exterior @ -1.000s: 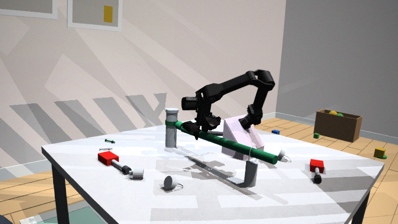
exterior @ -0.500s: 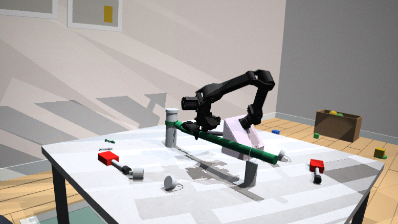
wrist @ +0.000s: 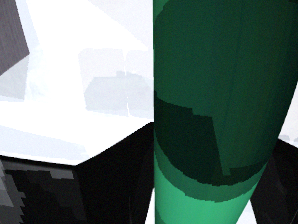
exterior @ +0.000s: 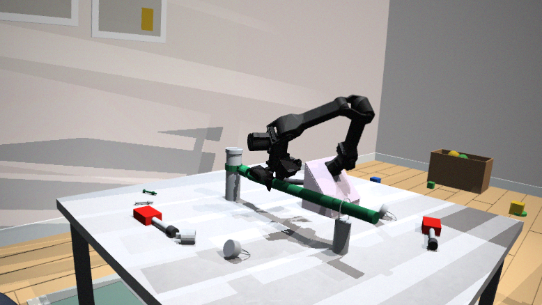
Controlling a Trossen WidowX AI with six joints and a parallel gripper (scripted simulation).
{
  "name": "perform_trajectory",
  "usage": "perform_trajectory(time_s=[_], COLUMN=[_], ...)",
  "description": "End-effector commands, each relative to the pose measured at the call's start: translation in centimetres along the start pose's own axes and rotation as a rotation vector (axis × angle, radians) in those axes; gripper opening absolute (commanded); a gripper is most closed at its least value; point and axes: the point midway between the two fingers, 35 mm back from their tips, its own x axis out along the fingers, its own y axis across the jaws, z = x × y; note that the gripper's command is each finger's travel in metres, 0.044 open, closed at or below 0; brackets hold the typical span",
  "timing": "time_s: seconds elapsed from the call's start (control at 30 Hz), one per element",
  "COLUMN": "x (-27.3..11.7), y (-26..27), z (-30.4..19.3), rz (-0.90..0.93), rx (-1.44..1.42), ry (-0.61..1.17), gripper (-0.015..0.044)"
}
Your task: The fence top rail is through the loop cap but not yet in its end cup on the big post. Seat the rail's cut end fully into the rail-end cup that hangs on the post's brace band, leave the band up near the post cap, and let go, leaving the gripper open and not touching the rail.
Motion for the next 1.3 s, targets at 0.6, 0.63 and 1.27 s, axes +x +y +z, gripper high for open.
perform_trajectory(time_s=[0.6, 0.63, 1.27], x=[-1.6, -1.6, -1.5], y=[-0.7, -0.7, -0.7], z=[1.2, 1.2, 0.3], rz=[-0.018, -0.018, -0.009], rx=[-0.003, -0.003, -0.003], ry=[0.004, 0.004, 0.004], gripper=[0.0, 0.0, 0.0])
